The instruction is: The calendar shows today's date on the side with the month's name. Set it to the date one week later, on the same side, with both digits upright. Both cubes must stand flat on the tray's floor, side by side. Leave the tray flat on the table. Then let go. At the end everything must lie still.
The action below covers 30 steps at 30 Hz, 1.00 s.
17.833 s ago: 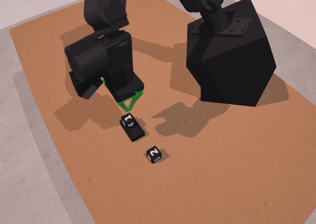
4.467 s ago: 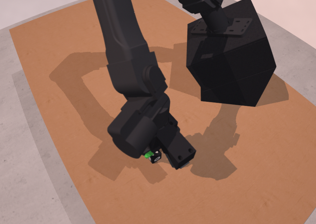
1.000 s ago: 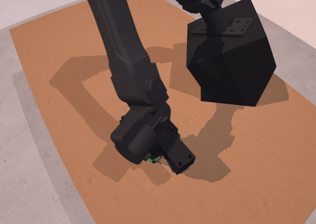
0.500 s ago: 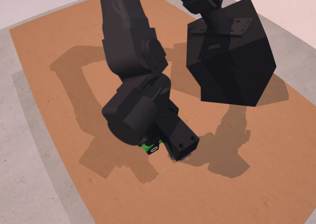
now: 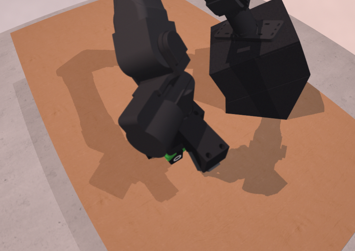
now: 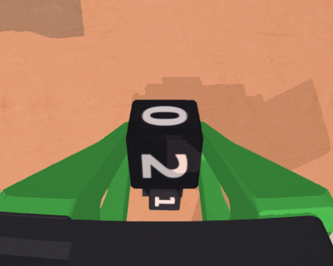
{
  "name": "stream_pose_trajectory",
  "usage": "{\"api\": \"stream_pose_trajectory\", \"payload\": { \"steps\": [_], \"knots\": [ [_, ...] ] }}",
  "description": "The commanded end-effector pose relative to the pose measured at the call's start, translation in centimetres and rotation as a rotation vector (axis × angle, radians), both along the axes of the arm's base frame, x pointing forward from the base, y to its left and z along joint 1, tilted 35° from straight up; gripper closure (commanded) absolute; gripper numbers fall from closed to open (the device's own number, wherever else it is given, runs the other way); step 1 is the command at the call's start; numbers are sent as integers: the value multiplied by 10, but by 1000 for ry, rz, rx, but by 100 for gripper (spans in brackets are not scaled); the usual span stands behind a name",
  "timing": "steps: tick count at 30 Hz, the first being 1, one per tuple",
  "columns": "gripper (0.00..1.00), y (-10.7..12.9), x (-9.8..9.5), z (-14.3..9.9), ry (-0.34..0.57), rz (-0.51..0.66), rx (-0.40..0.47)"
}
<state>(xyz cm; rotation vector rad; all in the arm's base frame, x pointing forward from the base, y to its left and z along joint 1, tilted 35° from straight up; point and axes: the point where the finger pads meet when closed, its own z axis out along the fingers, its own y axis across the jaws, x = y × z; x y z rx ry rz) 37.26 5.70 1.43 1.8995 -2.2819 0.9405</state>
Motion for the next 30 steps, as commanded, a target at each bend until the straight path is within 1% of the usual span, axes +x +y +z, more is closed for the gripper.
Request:
{"api": "stream_pose_trajectory", "payload": {
  "steps": [1,2,3,4,7,8,9,10,12,13,14,15,16,17,19,20,26,30],
  "knots": [
    [74,7,-2,10,-12,12,11],
    [74,7,-2,10,-12,12,11],
    [74,-7,-9,7,14,0,3],
    [74,-18,-12,14,11,-6,6],
    [74,-61,-28,38,-2,-27,15],
    [74,-70,-32,43,-8,-32,16],
    [74,-74,-32,46,-21,-35,20],
    [74,-74,-30,47,-33,-35,22],
    [74,-64,-17,60,-75,-14,33],
    [74,-65,-23,44,-25,-15,21],
    [74,-68,-32,36,2,-15,14],
    [74,-69,-38,35,28,-15,7],
    [74,-69,-38,35,28,-15,7],
    [74,-67,-31,47,-12,-15,17],
    [74,-67,-31,47,-12,-15,17],
    [74,-64,-18,60,-68,-15,32],
    [74,-66,-16,59,-74,-18,34],
    [74,-78,-30,30,4,-35,16]
  ]
}}
